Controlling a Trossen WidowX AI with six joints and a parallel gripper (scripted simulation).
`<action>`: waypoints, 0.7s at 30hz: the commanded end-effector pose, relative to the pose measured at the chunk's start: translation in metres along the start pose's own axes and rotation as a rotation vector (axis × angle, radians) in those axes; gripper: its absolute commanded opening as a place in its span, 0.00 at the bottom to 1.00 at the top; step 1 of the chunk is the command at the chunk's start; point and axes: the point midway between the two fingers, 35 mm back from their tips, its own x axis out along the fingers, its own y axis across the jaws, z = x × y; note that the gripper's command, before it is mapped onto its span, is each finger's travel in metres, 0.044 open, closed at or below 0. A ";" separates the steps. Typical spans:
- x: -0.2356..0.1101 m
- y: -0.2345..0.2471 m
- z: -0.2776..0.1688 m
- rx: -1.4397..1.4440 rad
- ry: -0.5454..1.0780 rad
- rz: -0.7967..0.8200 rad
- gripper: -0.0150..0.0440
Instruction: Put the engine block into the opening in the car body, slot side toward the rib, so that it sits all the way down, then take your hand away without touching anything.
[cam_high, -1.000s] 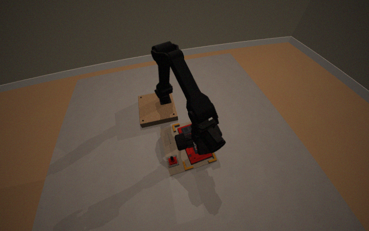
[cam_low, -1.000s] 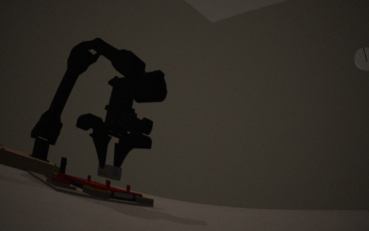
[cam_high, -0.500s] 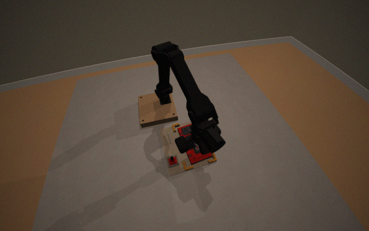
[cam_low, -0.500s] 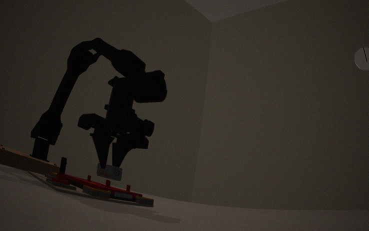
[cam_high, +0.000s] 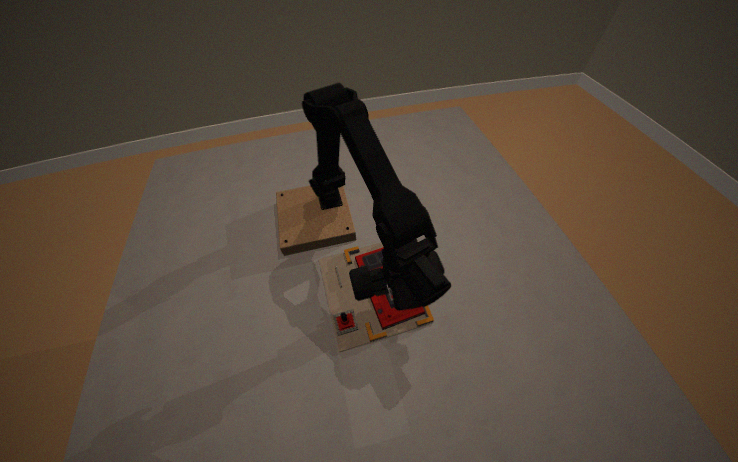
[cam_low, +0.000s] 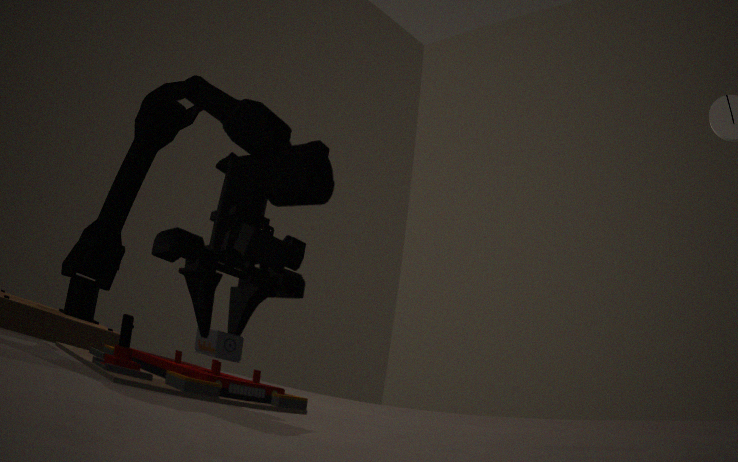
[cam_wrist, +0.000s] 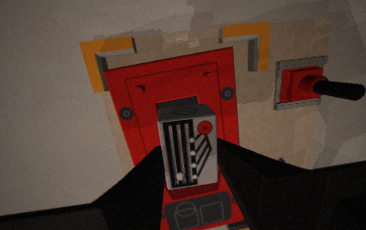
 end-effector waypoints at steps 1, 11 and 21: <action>0.001 -0.001 0.001 -0.008 -0.004 -0.004 0.52; 0.002 -0.001 0.001 -0.138 -0.004 -0.005 0.52; 0.005 -0.001 0.001 -0.072 -0.004 -0.004 0.52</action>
